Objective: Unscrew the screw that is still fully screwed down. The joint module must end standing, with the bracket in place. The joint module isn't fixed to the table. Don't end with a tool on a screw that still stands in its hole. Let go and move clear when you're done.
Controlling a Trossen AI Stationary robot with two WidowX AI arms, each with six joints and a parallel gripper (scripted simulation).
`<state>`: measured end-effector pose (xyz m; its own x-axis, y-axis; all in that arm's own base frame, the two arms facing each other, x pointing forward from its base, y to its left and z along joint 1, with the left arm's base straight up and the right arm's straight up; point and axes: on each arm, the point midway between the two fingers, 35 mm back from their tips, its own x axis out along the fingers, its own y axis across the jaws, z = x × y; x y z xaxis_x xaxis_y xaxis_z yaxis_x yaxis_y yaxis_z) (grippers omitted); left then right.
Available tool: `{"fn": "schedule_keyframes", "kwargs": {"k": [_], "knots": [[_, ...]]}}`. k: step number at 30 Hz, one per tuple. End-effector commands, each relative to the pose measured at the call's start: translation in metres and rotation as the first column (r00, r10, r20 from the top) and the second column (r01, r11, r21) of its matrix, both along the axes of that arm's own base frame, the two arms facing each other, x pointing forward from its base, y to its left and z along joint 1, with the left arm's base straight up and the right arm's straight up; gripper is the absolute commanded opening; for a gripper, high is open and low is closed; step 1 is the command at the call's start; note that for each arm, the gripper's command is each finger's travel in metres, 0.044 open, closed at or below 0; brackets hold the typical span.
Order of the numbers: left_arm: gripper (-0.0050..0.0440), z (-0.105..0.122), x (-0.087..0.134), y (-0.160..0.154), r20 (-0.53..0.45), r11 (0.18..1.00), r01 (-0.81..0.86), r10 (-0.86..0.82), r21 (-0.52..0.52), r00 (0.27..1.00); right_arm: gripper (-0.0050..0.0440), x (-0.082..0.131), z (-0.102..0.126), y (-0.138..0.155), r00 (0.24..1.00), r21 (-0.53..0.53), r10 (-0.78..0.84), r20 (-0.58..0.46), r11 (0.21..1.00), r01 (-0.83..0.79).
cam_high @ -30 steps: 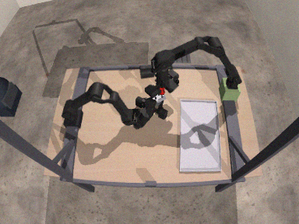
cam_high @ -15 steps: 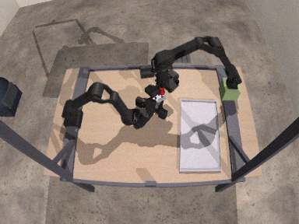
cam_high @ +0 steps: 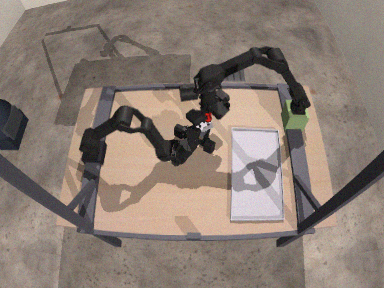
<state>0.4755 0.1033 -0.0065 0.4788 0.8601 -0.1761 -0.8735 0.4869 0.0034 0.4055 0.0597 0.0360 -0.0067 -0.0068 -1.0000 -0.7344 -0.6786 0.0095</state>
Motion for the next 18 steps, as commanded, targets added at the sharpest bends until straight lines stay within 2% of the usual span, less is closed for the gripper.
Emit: {"fn": "schedule_keyframes", "kwargs": {"k": [1,15,18], "knots": [[0.0245,0.0107,0.0043,0.0016,0.028,1.0,-0.003,0.003,-0.001,1.0,0.025,0.0085,0.0115,0.0021,0.999,0.004,-0.002,0.038,1.0,0.002],[0.0245,0.0107,0.0043,0.0016,0.028,1.0,-0.003,0.003,-0.001,1.0,0.025,0.0075,0.0147,0.0023,0.999,0.007,-0.002,0.043,1.0,0.001],[0.0245,0.0107,0.0043,0.0016,0.028,1.0,-0.003,0.003,-0.001,1.0,0.025,0.0093,0.0117,0.003,0.979,0.01,-0.199,0.036,0.98,0.199]]}}
